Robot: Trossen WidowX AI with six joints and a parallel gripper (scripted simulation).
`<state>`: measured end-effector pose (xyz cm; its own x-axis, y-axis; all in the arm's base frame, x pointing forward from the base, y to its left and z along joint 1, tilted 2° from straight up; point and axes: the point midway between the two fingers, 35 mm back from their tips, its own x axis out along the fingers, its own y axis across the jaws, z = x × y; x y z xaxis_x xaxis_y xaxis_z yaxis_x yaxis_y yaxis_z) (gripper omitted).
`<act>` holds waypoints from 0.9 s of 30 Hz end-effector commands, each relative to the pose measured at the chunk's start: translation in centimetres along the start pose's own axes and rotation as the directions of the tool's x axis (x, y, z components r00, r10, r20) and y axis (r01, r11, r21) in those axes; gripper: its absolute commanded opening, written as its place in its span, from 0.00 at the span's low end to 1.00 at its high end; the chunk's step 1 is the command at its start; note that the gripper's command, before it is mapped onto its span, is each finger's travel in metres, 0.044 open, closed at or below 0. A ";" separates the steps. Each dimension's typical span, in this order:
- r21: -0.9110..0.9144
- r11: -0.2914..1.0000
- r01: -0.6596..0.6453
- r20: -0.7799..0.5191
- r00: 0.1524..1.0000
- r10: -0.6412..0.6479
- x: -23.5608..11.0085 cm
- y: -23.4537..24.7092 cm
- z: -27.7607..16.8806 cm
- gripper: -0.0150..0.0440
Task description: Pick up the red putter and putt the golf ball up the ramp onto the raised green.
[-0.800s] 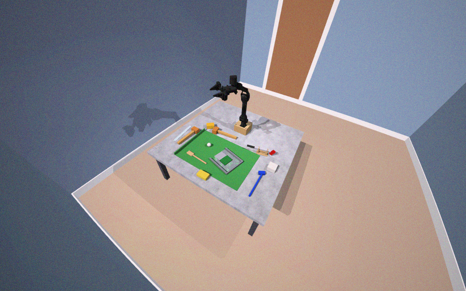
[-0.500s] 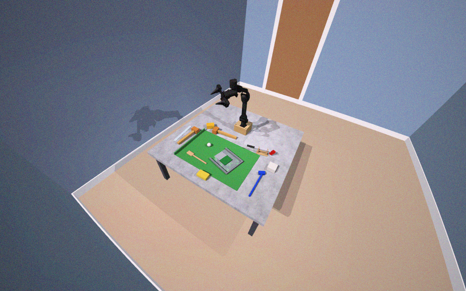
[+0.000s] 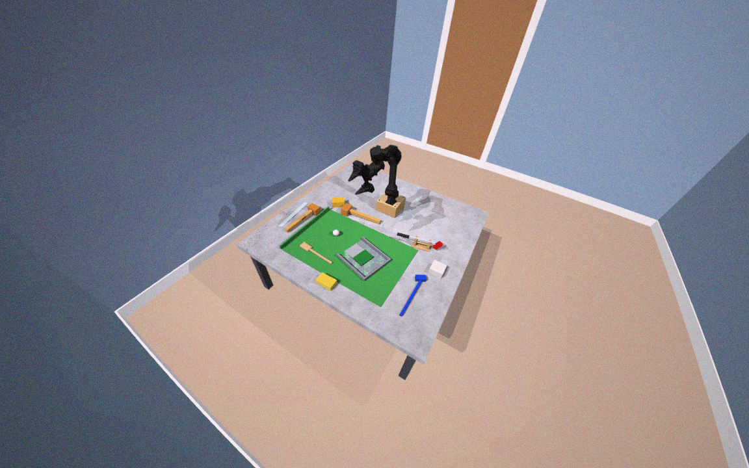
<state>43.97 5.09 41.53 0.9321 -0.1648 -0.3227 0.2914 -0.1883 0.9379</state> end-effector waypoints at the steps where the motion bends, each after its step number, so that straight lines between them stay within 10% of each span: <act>1: -0.468 0.876 0.118 -0.088 0.980 -0.179 1.8 -6.7 -3.2 1.00; 14: -0.954 0.295 -0.054 -0.187 0.875 -0.447 1.5 -17.3 -7.2 1.00; 27: -0.800 -0.278 -0.531 -0.220 0.692 -0.688 -1.2 -27.8 -9.4 1.00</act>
<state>39.94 17.19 22.58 0.6464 0.1772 -0.7421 -0.0273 0.9774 0.2096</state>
